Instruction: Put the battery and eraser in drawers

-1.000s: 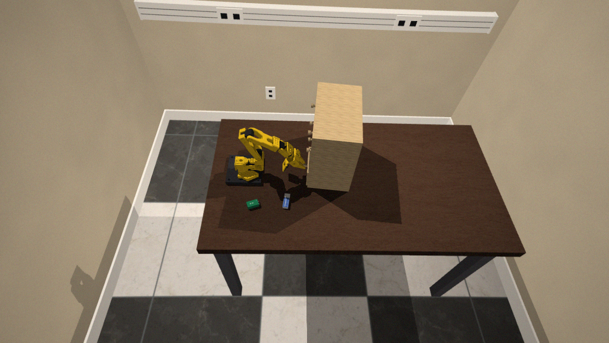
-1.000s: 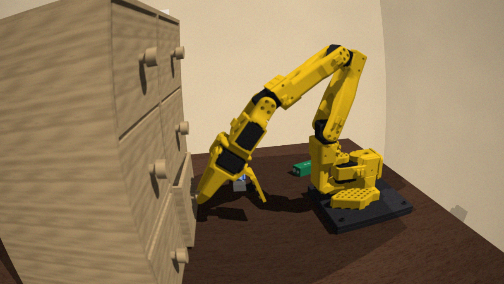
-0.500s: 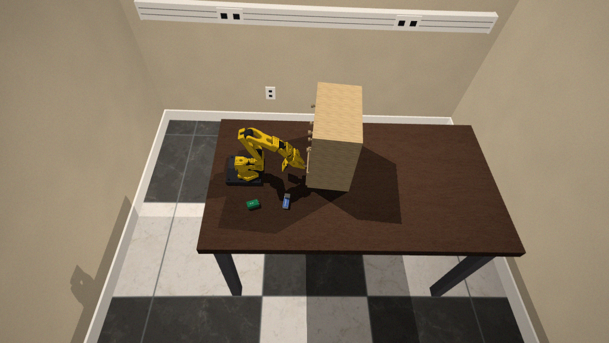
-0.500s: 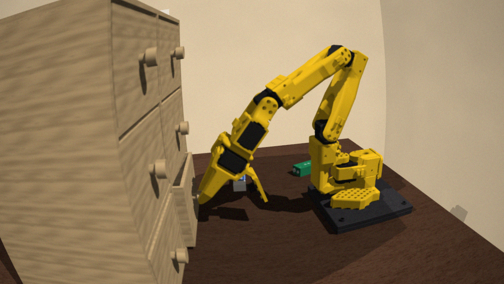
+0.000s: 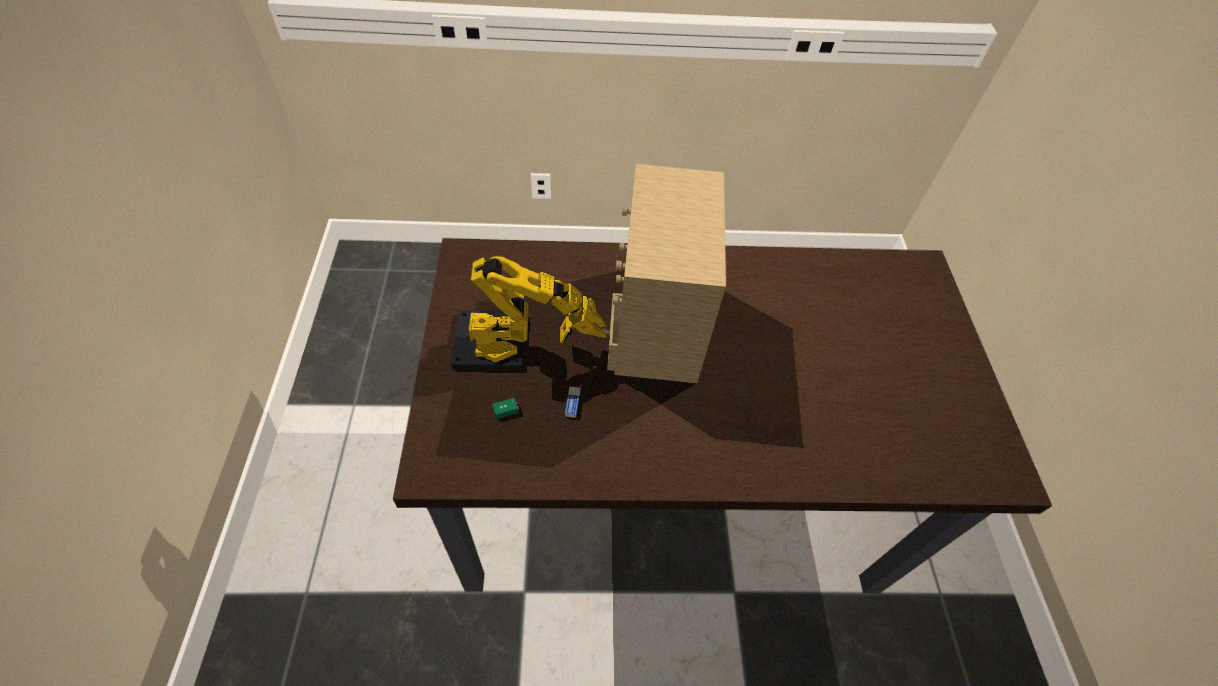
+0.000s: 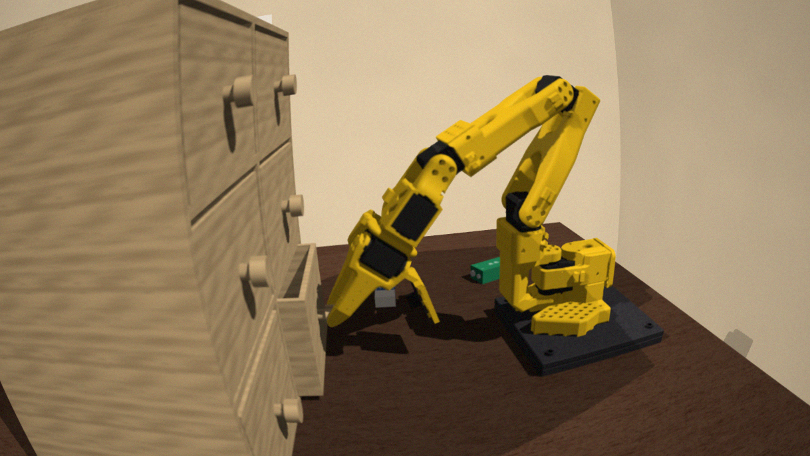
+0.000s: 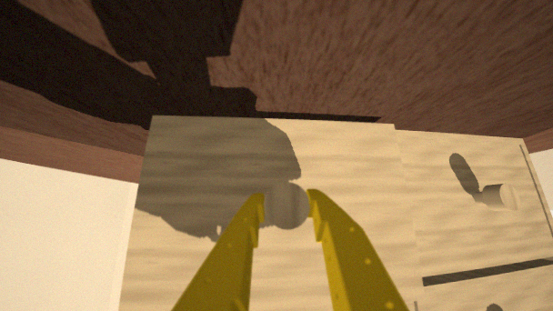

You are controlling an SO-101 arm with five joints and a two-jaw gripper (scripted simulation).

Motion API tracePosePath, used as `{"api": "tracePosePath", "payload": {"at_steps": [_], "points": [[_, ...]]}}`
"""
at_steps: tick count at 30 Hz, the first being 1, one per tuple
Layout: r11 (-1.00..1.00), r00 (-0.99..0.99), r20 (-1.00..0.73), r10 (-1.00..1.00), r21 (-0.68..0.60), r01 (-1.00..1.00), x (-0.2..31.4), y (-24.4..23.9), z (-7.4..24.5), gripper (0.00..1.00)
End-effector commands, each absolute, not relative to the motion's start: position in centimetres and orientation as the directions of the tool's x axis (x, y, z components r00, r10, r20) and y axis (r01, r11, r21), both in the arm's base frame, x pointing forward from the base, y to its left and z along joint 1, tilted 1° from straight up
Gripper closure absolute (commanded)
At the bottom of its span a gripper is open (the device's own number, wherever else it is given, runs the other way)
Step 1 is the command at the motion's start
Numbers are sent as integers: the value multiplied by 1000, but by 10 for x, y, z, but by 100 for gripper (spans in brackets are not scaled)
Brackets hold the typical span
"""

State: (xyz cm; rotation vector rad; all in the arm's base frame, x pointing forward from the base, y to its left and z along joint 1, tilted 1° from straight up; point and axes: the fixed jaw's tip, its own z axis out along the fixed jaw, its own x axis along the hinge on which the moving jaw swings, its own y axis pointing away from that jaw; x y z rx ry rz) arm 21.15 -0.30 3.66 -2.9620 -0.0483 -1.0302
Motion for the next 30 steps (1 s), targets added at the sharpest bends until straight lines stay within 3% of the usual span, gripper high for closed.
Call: {"api": "tracePosePath", "payload": {"at_steps": [1,30], "points": [[-1000,787,617,19,0,25,208,-3,36,100],[-1000,787,617,25,0,31,198,-2,36,100]]}}
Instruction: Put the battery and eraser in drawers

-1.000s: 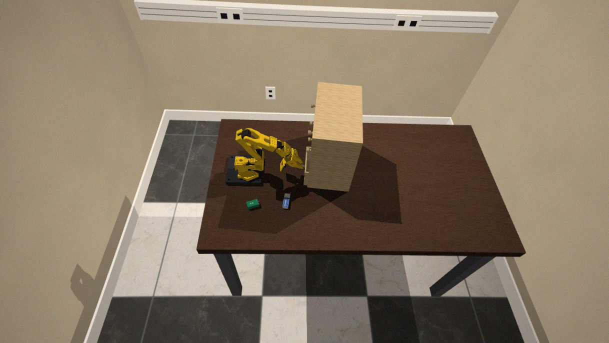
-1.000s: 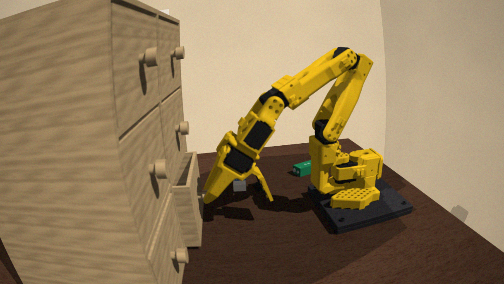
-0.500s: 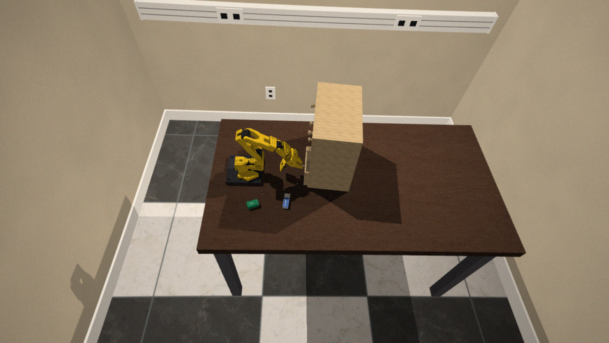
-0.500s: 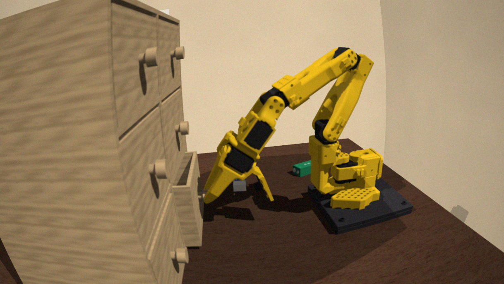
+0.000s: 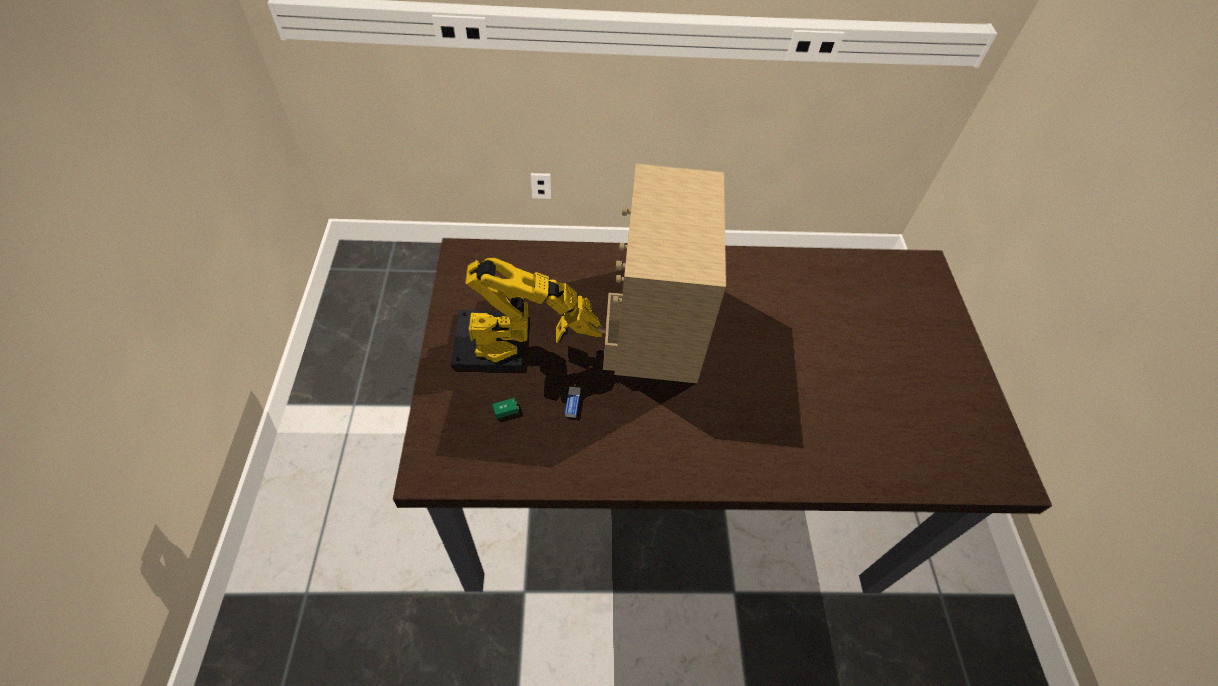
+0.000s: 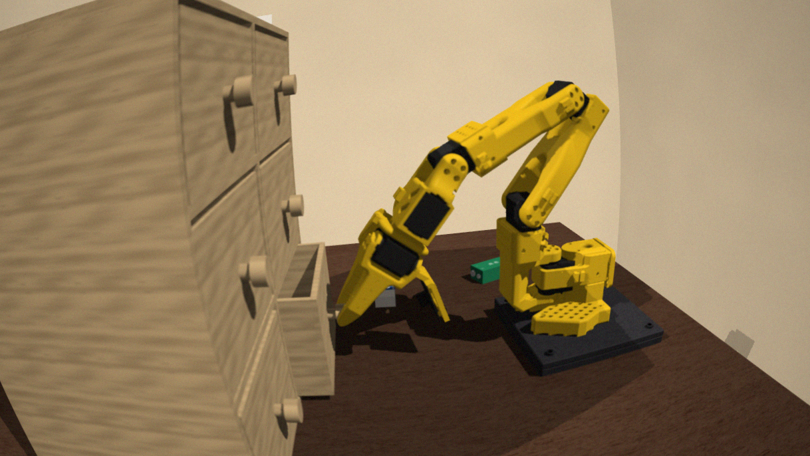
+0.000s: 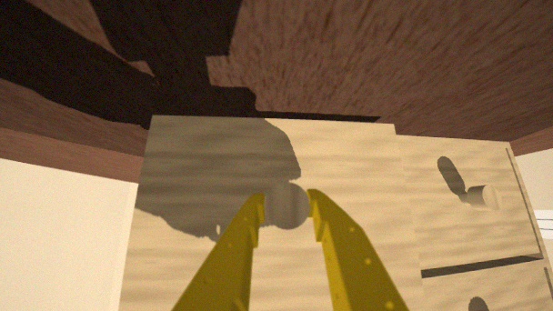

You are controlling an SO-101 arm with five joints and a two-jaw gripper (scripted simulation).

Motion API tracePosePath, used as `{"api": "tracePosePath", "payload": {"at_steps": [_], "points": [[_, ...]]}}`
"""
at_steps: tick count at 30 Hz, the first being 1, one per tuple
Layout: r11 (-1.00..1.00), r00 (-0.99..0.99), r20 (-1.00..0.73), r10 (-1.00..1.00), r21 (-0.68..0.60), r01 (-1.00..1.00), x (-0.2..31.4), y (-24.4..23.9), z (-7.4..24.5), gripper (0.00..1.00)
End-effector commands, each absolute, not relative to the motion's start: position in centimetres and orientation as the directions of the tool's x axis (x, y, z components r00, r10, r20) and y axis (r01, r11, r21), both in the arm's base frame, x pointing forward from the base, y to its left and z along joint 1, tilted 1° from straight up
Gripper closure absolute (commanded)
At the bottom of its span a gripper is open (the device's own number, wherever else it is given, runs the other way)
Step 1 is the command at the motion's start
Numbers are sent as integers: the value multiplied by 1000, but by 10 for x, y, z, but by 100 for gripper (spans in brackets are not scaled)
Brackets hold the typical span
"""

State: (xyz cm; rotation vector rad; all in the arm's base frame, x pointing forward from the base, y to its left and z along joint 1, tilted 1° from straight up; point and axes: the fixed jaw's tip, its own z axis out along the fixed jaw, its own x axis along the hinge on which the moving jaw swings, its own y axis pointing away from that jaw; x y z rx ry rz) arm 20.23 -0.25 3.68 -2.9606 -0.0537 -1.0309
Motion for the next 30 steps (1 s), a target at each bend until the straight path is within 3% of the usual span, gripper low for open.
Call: {"api": "tracePosePath", "payload": {"at_steps": [1,30], "points": [[-1000,787,617,25,0,31,198,-2,36,100],[-999,786,617,30,1,38,190,-1,36,100]]}}
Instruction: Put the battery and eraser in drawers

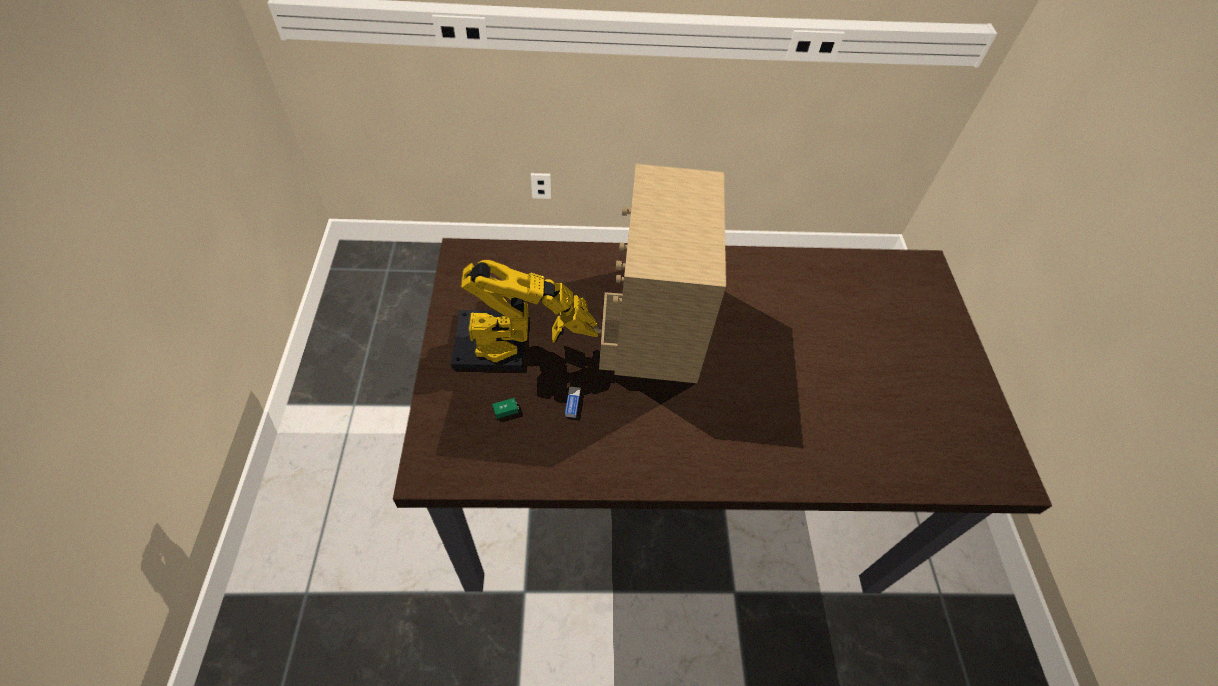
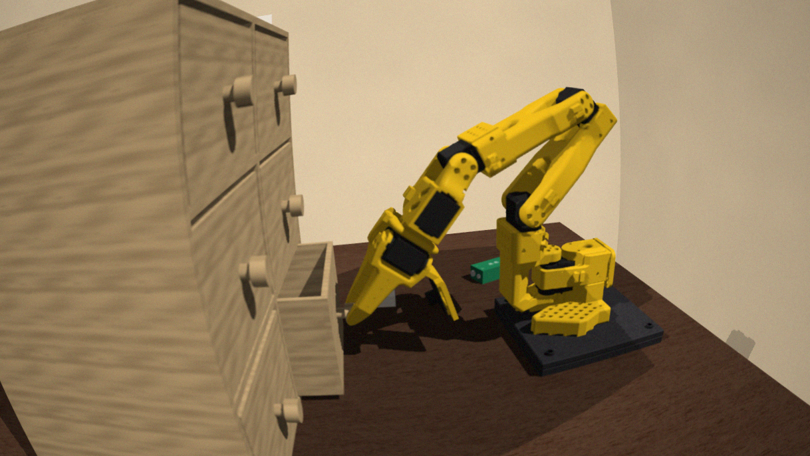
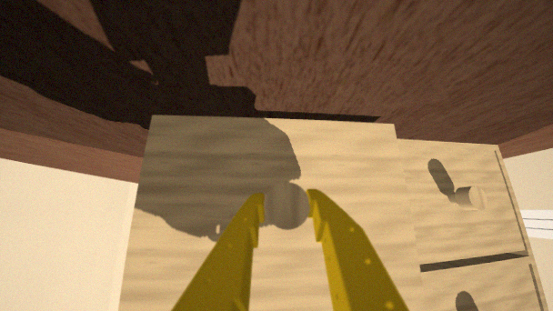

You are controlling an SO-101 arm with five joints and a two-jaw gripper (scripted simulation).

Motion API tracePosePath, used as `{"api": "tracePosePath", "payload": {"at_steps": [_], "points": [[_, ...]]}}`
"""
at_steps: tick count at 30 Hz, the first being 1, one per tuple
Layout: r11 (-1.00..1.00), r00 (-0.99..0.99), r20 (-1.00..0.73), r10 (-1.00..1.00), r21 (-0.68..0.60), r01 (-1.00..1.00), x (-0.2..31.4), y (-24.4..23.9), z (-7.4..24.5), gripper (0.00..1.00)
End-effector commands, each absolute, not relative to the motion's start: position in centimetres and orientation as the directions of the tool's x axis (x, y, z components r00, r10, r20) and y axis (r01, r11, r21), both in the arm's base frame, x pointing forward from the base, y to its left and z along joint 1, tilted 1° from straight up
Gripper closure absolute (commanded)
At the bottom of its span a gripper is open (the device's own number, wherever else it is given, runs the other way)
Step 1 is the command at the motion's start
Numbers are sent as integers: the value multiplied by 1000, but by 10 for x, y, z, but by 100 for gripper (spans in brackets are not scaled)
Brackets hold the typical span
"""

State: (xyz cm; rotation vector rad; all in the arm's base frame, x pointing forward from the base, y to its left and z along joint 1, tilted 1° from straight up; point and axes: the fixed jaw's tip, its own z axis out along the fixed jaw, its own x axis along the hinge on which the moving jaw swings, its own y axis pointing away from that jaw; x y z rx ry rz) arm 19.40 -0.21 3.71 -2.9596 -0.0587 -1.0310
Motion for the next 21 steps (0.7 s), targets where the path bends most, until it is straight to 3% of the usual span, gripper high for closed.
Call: {"api": "tracePosePath", "payload": {"at_steps": [1,21], "points": [[-999,786,617,30,1,38,189,-1,36,100],[-999,786,617,32,1,40,187,-1,36,100]]}}
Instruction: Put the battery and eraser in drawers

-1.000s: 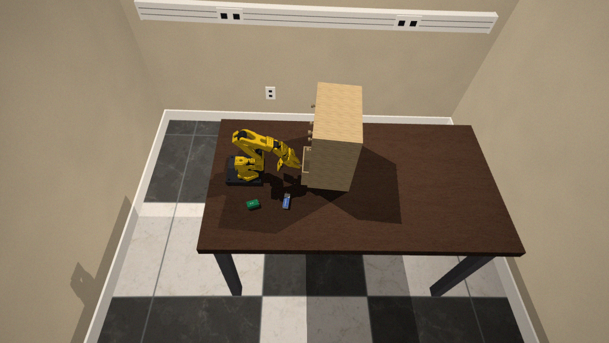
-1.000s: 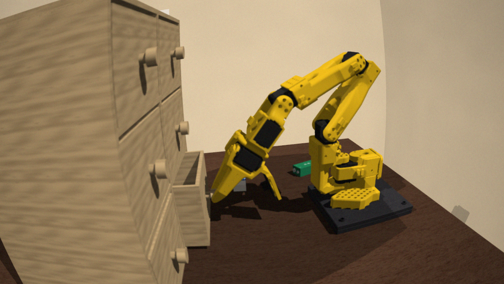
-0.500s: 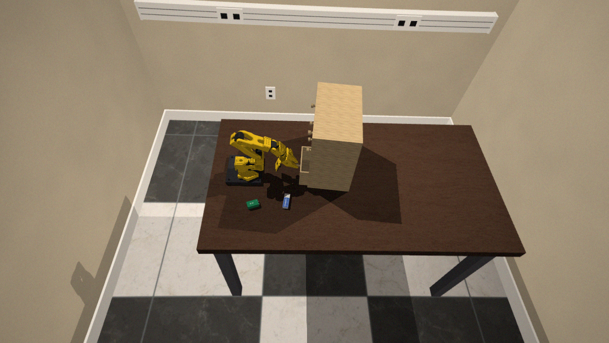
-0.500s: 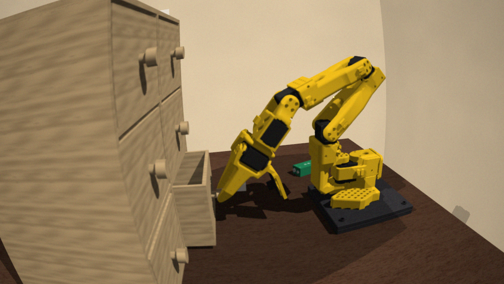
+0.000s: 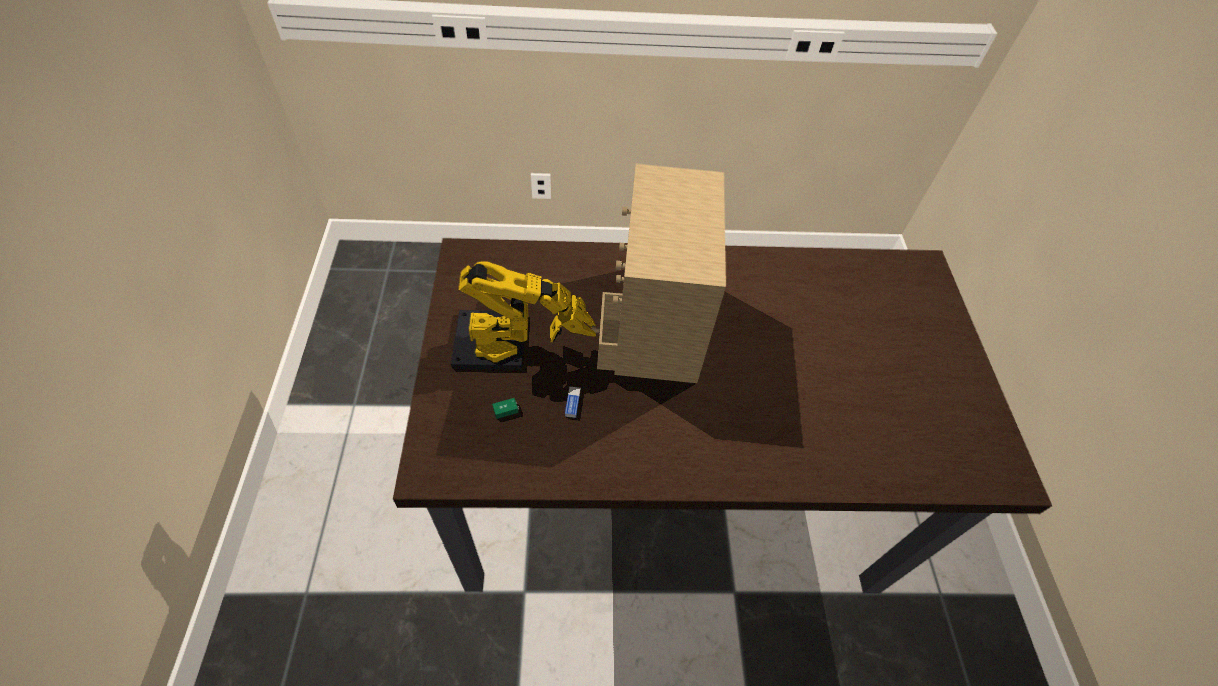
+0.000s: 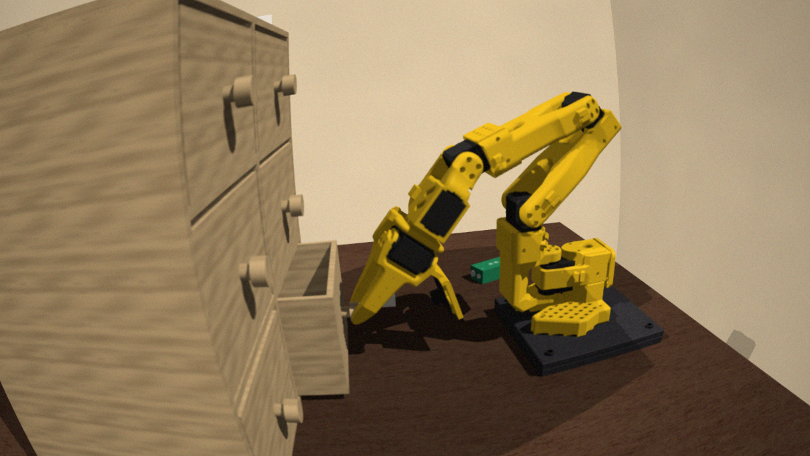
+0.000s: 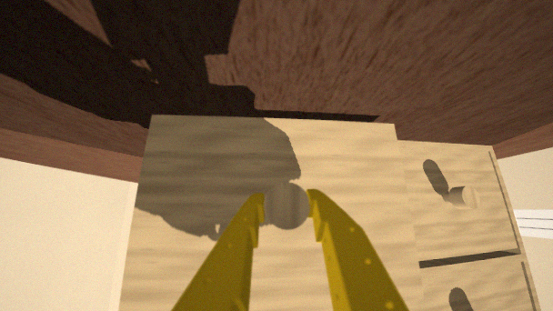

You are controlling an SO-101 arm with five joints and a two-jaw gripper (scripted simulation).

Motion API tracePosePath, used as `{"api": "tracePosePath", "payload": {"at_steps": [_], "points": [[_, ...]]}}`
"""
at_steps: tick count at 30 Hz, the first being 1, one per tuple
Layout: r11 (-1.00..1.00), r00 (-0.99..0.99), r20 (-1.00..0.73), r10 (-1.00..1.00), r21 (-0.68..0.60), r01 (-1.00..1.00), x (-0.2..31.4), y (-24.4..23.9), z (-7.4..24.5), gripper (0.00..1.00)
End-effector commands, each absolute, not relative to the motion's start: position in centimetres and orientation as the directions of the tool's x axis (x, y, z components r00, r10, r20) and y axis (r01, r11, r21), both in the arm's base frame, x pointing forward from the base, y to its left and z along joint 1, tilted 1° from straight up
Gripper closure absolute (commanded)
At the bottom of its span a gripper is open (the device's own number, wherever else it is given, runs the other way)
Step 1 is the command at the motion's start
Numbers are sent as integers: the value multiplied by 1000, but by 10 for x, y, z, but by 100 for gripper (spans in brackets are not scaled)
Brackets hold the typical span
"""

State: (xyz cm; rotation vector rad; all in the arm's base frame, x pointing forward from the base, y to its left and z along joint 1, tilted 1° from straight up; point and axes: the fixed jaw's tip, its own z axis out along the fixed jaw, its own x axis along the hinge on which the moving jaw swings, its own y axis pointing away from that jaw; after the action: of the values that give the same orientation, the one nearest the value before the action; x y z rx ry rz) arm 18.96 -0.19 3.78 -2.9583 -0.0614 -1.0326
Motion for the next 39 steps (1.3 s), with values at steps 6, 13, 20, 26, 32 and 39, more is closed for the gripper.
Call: {"api": "tracePosePath", "payload": {"at_steps": [6,13,20,26,32,39], "points": [[-999,786,617,34,1,43,183,0,36,100],[-999,786,617,37,1,46,179,0,36,100],[-999,786,617,39,1,49,176,0,36,100],[-999,786,617,39,1,49,176,0,36,100],[-999,786,617,39,1,49,176,0,36,100],[-999,786,617,41,1,51,173,1,36,100]]}}
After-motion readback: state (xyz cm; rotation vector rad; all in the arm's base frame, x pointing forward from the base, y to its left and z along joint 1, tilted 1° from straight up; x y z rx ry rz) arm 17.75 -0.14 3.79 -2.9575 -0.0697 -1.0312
